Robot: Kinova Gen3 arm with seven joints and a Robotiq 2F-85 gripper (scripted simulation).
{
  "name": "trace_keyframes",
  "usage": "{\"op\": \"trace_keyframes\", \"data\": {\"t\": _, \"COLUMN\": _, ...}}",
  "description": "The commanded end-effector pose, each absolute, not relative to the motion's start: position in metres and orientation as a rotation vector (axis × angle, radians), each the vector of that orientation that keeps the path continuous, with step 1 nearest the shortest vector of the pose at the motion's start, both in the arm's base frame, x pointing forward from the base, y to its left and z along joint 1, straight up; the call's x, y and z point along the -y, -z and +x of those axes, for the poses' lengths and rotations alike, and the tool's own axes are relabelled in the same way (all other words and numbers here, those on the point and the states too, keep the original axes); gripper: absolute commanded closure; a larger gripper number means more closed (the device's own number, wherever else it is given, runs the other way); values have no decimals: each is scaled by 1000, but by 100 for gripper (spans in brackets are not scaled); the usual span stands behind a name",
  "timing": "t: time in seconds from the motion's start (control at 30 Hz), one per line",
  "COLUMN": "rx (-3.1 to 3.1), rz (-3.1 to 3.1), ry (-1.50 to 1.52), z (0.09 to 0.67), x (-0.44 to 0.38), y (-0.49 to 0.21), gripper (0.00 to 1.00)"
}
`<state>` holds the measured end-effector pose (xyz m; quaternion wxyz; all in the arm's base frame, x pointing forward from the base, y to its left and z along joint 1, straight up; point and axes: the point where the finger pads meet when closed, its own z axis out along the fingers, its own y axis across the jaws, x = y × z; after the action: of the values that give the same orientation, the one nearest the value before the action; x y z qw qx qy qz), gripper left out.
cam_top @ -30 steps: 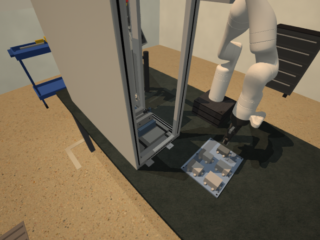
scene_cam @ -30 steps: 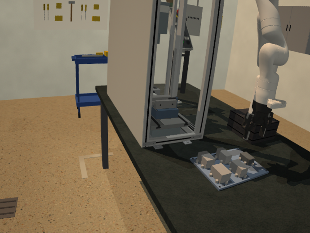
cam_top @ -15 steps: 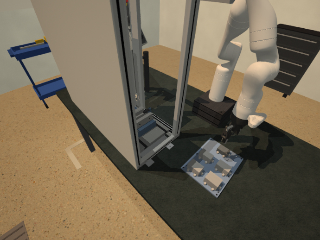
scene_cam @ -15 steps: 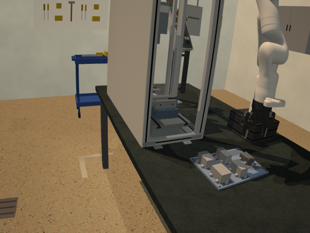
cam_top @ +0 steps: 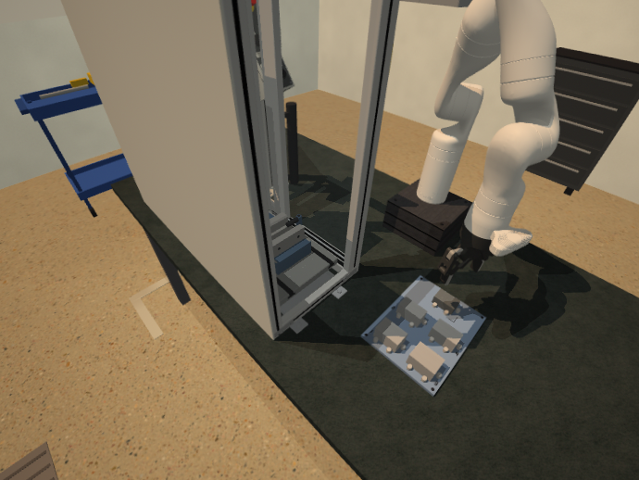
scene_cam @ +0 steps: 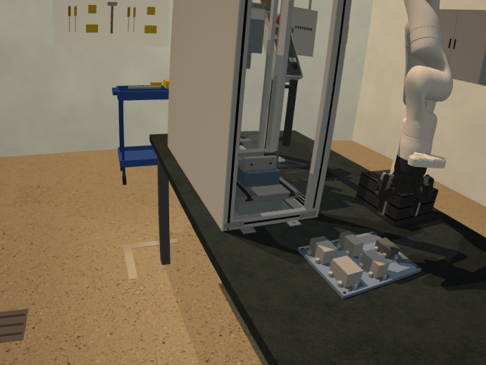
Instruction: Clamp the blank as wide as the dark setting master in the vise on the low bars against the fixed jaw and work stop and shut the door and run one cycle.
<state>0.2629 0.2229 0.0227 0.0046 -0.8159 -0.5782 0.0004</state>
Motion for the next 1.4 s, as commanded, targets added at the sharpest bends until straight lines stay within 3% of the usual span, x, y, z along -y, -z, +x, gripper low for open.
{"op": "trace_keyframes", "data": {"t": 0.0, "rx": 1675, "rz": -2652, "ry": 6, "z": 263, "x": -223, "y": -23, "gripper": 0}}
{"op": "trace_keyframes", "data": {"t": 1.37, "rx": 1028, "rz": -2963, "ry": 4, "z": 263, "x": -223, "y": -23, "gripper": 0}}
